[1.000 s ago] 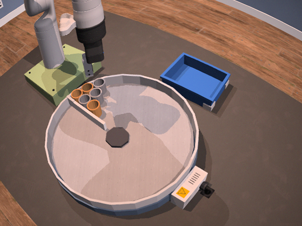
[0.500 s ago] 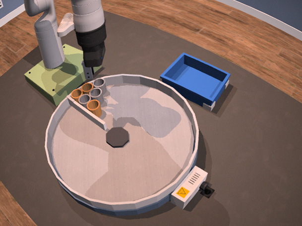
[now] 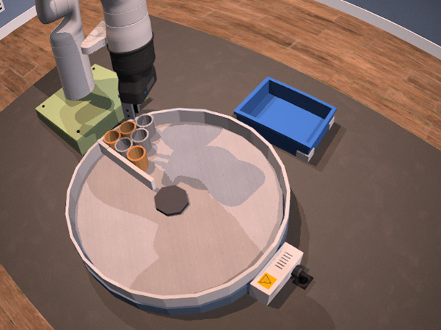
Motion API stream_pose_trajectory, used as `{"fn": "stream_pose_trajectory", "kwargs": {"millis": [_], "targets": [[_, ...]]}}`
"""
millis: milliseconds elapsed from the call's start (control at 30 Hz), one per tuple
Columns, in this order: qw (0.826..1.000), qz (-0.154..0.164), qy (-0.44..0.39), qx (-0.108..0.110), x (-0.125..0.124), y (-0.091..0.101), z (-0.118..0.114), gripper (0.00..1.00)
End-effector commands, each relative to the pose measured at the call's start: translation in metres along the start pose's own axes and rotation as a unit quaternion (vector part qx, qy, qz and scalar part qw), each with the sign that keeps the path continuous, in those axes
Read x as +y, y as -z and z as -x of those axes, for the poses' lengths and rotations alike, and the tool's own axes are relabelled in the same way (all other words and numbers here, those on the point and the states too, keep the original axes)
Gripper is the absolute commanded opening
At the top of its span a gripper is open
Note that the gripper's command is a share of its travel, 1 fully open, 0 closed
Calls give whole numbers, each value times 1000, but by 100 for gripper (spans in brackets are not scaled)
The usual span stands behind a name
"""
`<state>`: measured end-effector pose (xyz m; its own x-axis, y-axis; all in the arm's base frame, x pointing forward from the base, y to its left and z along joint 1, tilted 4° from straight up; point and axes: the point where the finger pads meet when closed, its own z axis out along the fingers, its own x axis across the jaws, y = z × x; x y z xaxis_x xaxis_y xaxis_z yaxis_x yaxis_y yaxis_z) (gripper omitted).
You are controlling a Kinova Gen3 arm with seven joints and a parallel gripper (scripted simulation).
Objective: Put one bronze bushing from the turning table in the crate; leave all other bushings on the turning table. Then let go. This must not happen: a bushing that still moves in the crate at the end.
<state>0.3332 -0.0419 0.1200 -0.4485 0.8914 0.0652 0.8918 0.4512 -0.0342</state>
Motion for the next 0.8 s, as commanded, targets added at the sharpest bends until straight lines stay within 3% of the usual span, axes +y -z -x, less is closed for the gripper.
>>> {"fn": "stream_pose_trajectory", "kwargs": {"millis": [0, 133, 300, 700, 767], "targets": [[1000, 0, 1, 0, 1, 0, 0, 34], [1000, 0, 1, 0, 1, 0, 0, 34], [993, 0, -120, 0, 4, -3, 5, 34], [993, 0, -120, 0, 4, -3, 5, 34], [986, 0, -168, 0, 6, -4, 7, 34]]}}
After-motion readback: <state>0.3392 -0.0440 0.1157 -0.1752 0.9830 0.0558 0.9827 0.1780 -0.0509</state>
